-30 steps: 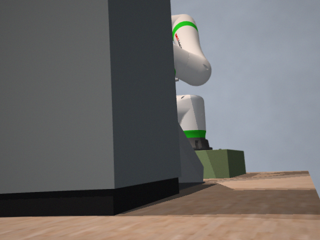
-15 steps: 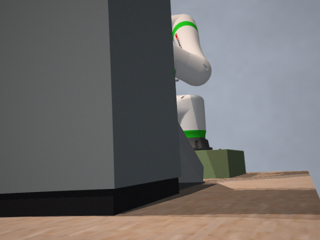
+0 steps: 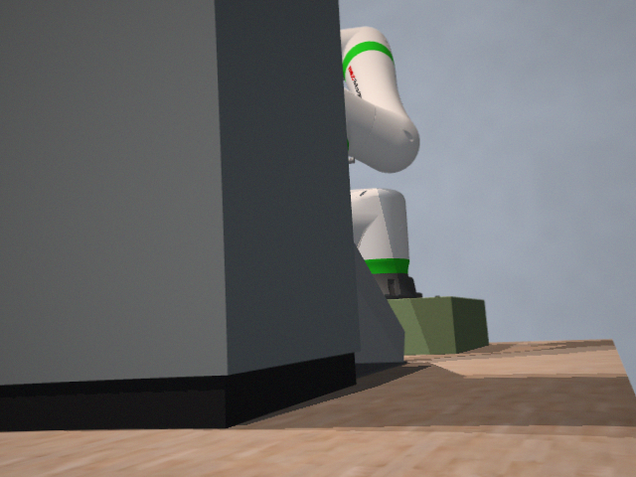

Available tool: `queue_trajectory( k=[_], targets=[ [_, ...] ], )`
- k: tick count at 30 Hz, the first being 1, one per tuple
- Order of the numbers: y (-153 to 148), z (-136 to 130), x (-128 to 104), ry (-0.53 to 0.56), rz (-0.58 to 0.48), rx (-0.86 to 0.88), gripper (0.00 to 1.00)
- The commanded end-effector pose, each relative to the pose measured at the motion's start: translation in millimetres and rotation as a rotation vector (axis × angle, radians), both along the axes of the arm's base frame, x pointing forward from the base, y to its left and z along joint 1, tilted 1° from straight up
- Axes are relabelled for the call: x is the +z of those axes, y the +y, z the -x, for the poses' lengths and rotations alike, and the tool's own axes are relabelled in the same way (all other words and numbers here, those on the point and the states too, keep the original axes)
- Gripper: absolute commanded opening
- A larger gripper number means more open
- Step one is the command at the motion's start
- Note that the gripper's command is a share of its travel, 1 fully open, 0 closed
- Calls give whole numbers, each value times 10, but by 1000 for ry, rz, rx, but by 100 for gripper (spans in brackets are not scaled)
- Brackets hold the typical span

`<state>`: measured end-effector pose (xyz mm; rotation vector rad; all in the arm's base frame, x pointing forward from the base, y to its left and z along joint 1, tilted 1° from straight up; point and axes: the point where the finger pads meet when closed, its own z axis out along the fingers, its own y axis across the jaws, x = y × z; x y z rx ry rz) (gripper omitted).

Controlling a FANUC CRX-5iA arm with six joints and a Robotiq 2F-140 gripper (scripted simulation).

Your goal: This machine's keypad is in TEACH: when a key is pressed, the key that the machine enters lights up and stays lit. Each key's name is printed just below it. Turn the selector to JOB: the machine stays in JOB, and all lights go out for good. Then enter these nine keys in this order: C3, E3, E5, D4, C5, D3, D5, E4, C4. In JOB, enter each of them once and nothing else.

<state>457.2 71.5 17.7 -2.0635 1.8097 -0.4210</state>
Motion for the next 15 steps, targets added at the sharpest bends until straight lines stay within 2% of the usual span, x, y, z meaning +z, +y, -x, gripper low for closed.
queue_trajectory(
  k=[1, 15],
  targets=[
    [2, -9, -12, -1, 0, 0, 0],
    [7, -40, -72, -1, 0, 0, 0]
  ],
)
